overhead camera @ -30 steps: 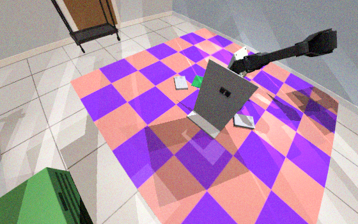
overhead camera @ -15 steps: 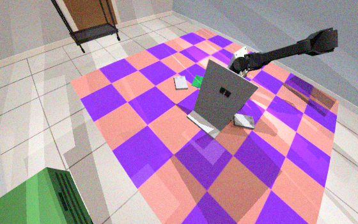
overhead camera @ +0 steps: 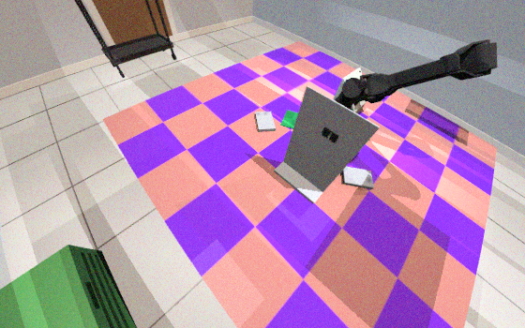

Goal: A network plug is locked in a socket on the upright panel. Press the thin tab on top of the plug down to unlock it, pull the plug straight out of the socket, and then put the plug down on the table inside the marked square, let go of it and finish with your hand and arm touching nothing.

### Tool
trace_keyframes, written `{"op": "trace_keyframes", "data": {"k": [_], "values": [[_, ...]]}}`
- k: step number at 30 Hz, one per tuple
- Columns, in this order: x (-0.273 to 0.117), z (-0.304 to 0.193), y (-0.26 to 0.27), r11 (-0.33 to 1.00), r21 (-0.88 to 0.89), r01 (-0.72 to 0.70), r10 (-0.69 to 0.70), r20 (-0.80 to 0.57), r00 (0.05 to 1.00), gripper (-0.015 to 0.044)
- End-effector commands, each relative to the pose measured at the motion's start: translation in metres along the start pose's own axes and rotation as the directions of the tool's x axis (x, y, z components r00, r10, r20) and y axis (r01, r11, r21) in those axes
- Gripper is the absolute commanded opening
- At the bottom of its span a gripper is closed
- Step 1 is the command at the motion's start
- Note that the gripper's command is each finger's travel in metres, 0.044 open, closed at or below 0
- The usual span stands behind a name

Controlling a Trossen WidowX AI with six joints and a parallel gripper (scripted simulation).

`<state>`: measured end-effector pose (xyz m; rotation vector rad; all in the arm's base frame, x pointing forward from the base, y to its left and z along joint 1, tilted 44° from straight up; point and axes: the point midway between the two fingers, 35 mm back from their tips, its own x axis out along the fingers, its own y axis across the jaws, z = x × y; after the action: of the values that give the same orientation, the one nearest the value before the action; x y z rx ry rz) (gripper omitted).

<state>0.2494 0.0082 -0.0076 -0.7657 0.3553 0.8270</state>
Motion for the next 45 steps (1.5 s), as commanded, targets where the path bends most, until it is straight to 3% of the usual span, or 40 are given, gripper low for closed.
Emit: {"op": "trace_keyframes", "data": {"k": [1, 45], "values": [[-0.004, 0.001, -0.001, 1.0, -0.007, 0.005, -0.005, 0.004, 1.0, 0.0156], [-0.034, -0.007, -0.022, 1.0, -0.009, -0.007, 0.007, -0.008, 1.0, 0.0156]]}}
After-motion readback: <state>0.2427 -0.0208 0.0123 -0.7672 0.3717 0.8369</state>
